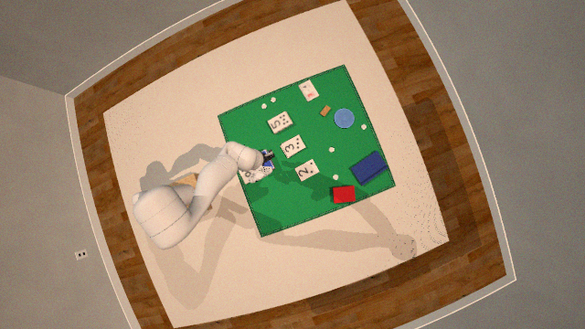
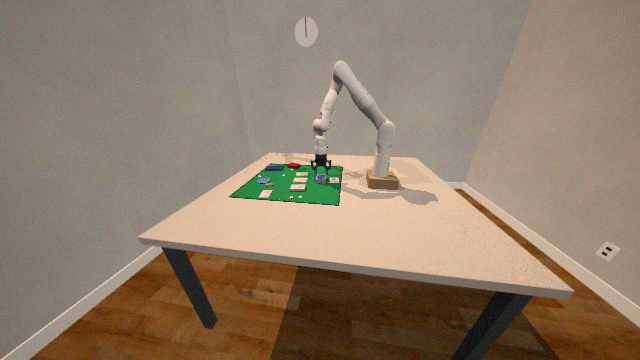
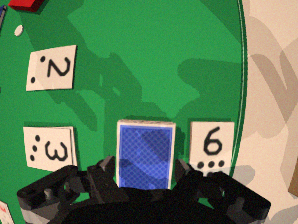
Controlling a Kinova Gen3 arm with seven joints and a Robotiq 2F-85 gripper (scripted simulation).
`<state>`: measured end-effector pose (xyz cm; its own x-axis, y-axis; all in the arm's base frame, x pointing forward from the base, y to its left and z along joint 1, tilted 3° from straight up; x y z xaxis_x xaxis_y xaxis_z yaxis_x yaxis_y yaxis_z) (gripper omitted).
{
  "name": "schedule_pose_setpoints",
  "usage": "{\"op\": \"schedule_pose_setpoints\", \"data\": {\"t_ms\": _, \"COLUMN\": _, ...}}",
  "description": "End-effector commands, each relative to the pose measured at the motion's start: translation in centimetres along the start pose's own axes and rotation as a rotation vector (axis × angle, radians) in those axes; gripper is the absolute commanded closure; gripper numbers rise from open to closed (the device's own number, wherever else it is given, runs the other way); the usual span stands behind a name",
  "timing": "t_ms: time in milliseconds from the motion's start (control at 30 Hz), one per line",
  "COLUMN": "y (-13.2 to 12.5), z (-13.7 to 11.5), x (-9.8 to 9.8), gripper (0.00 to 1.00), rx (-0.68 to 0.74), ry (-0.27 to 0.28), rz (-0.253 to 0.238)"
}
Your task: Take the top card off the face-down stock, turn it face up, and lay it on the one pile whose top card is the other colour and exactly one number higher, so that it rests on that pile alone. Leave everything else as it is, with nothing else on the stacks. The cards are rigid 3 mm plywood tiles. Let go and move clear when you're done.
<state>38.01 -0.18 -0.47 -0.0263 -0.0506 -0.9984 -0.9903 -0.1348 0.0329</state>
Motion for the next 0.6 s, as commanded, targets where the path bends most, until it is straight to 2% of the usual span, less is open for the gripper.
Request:
{"op": "schedule_pose_setpoints", "data": {"t_ms": 0, "y": -0.05, "z": 0.00, "x": -0.05, "gripper": 0.29, "rx": 0.000, "ry": 0.000, "rz": -0.002}}
{"op": "schedule_pose_setpoints", "data": {"t_ms": 367, "y": -0.05, "z": 0.00, "x": -0.05, "gripper": 0.29, "rx": 0.000, "ry": 0.000, "rz": -0.002}}
{"op": "schedule_pose_setpoints", "data": {"t_ms": 400, "y": -0.05, "z": 0.00, "x": -0.05, "gripper": 0.15, "rx": 0.000, "ry": 0.000, "rz": -0.002}}
{"op": "schedule_pose_setpoints", "data": {"t_ms": 567, "y": -0.05, "z": 0.00, "x": -0.05, "gripper": 0.15, "rx": 0.000, "ry": 0.000, "rz": -0.002}}
Point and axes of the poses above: the point where the finger pads meet when closed, its own x axis out along the fingers, its own y axis across the jaws, z = x × y, the point moved 1 cm from there along -x, back along the fingers, and after that the axes turned 4 degrees about -x, right-handed, at the moved point
